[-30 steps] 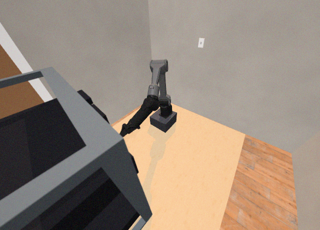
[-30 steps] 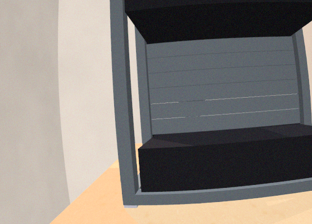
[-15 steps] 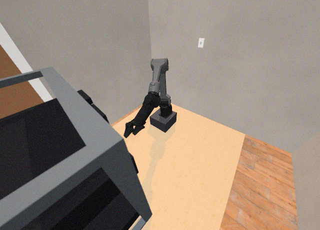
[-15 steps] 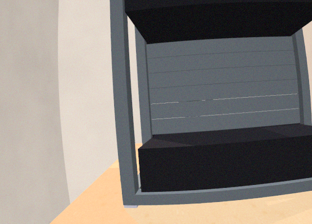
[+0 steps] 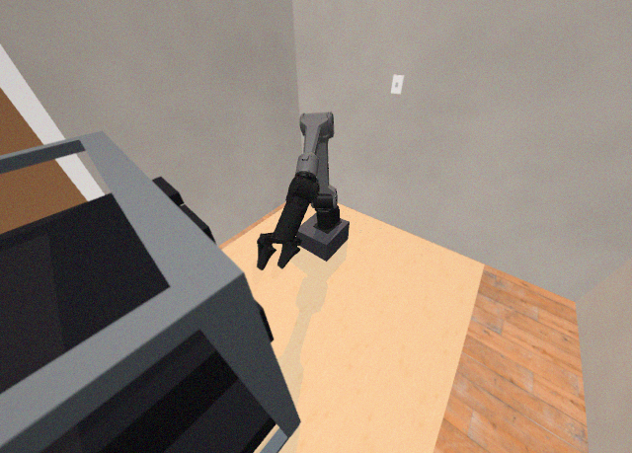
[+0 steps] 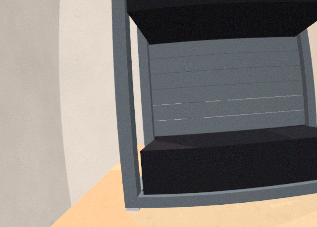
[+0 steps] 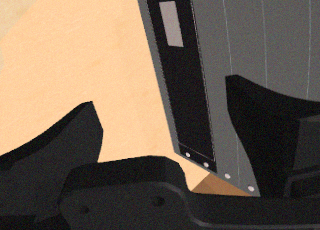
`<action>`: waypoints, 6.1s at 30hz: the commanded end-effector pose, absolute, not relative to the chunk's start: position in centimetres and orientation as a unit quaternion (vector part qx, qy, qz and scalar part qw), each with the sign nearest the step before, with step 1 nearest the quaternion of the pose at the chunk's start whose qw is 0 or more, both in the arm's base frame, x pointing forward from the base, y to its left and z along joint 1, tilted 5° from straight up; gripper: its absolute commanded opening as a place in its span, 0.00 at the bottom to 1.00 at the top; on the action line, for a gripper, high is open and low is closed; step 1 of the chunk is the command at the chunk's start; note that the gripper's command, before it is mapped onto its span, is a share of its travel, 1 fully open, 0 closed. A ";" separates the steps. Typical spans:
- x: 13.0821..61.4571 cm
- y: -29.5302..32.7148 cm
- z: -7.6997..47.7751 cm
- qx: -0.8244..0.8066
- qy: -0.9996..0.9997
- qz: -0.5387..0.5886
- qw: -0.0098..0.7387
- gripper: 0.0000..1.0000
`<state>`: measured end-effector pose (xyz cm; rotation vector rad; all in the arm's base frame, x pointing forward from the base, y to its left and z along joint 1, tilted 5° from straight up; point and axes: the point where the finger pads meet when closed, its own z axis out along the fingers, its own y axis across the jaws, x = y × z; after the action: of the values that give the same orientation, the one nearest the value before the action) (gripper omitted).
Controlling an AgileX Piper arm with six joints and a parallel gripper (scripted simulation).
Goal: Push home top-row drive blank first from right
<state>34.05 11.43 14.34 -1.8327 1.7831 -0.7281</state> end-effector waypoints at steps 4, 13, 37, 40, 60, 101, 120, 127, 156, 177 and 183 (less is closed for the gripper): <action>33.0 13.2 15.0 -0.640 0.679 -0.216 0.288 1.00; 31.6 16.0 16.7 -0.582 0.715 -0.133 0.363 1.00; 28.7 20.4 25.3 -0.345 0.757 0.107 0.544 1.00; 28.4 20.4 26.8 -0.303 0.756 0.141 0.563 1.00; 27.0 16.8 34.2 -0.037 0.708 0.317 0.630 1.00; 24.9 5.1 35.7 0.362 0.562 0.474 0.573 1.00; 24.2 2.5 34.2 0.445 0.524 0.489 0.537 1.00; 24.1 2.0 33.8 0.461 0.517 0.491 0.529 1.00; 24.0 1.7 33.5 0.471 0.512 0.492 0.524 1.00; 24.9 1.8 33.6 0.471 0.512 0.492 0.524 1.00; 26.3 1.9 33.6 0.471 0.512 0.492 0.524 1.00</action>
<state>26.12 1.88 33.44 1.1398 1.2244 1.1642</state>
